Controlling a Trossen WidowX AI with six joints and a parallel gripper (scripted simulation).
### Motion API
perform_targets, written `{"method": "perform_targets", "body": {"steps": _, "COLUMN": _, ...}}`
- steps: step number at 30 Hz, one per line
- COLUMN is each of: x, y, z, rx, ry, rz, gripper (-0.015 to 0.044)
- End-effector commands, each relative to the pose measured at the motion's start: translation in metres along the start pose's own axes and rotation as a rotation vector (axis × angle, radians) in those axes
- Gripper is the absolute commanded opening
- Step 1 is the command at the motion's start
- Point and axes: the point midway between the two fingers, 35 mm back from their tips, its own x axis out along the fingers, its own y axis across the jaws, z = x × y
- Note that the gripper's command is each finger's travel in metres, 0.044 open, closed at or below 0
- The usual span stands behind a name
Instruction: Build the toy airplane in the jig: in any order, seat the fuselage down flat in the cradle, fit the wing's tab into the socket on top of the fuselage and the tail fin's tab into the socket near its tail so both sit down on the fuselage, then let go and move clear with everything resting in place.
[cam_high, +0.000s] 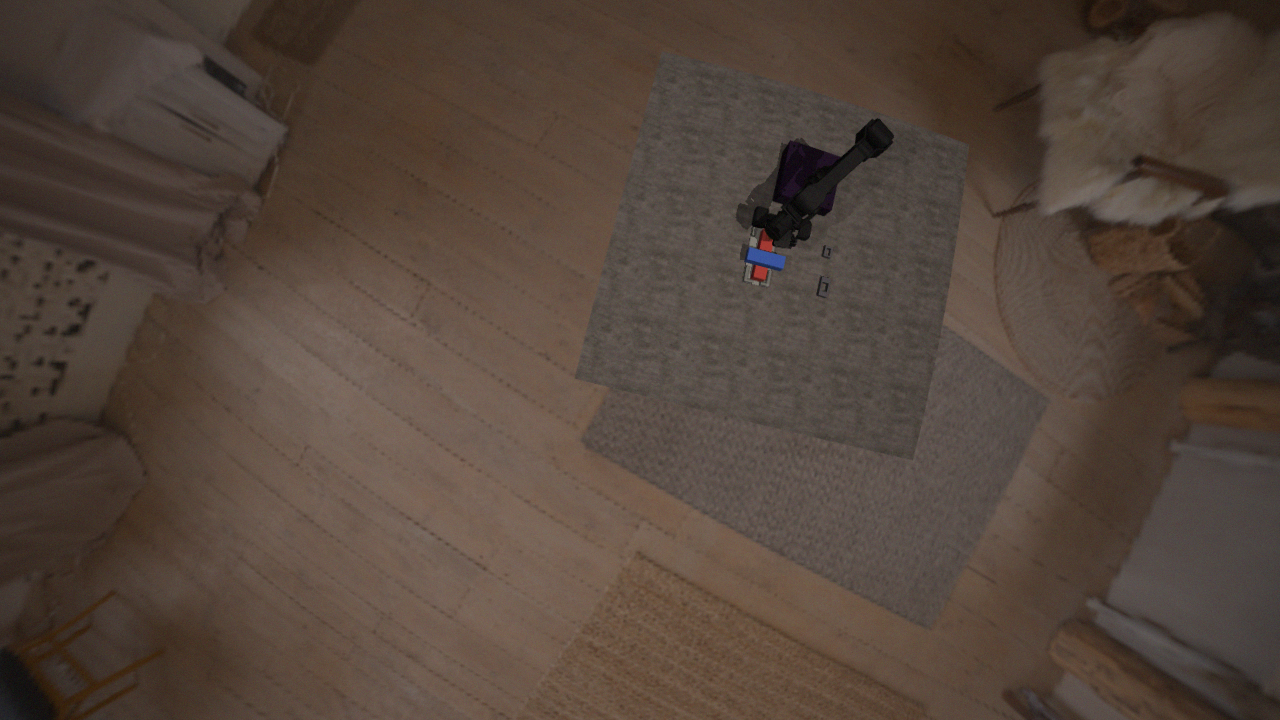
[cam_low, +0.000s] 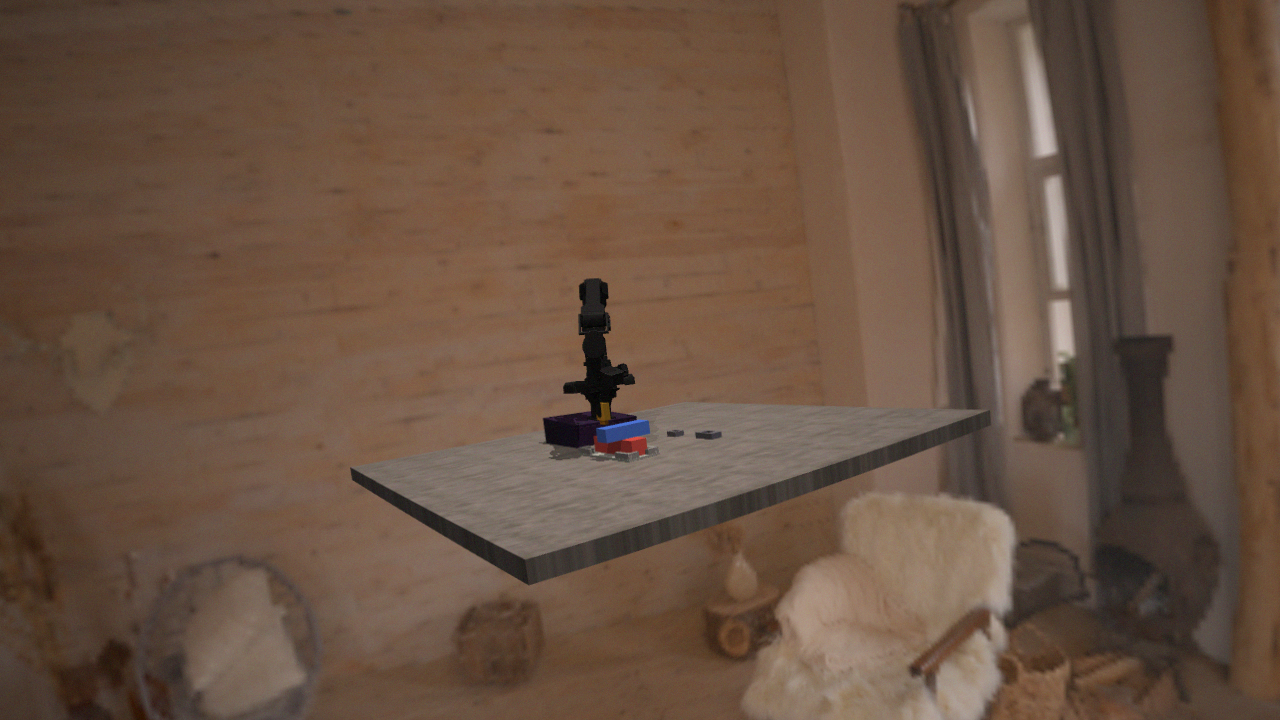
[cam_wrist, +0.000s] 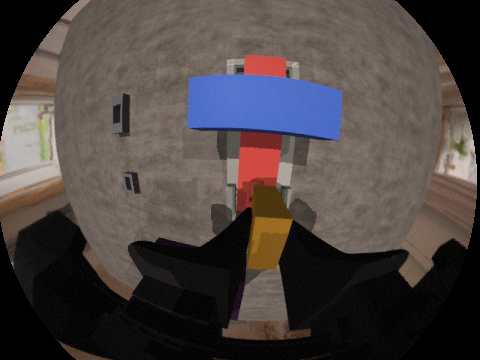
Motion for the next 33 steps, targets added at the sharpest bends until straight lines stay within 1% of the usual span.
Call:
{"method": "perform_targets", "body": {"steps": 1, "x": 0.01, "y": 0.002, "z": -0.002, "rx": -0.001, "ry": 0.01, "rz": 0.01, "gripper": 0.0065}}
{"method": "perform_targets", "body": {"steps": 17, "x": 0.035, "y": 0.003, "z": -0.003, "rx": -0.001, "ry": 0.01, "rz": 0.01, "gripper": 0.0065}}
{"method": "perform_targets", "body": {"steps": 27, "x": 0.036, "y": 0.003, "z": -0.003, "rx": -0.001, "ry": 0.01, "rz": 0.01, "gripper": 0.0065}}
{"method": "perform_targets", "body": {"steps": 32, "x": 0.034, "y": 0.002, "z": -0.002, "rx": -0.006, "ry": 0.006, "rz": 0.005, "gripper": 0.0031}}
{"method": "perform_targets", "body": {"steps": 33, "x": 0.034, "y": 0.002, "z": -0.002, "rx": -0.006, "ry": 0.006, "rz": 0.005, "gripper": 0.0005}}
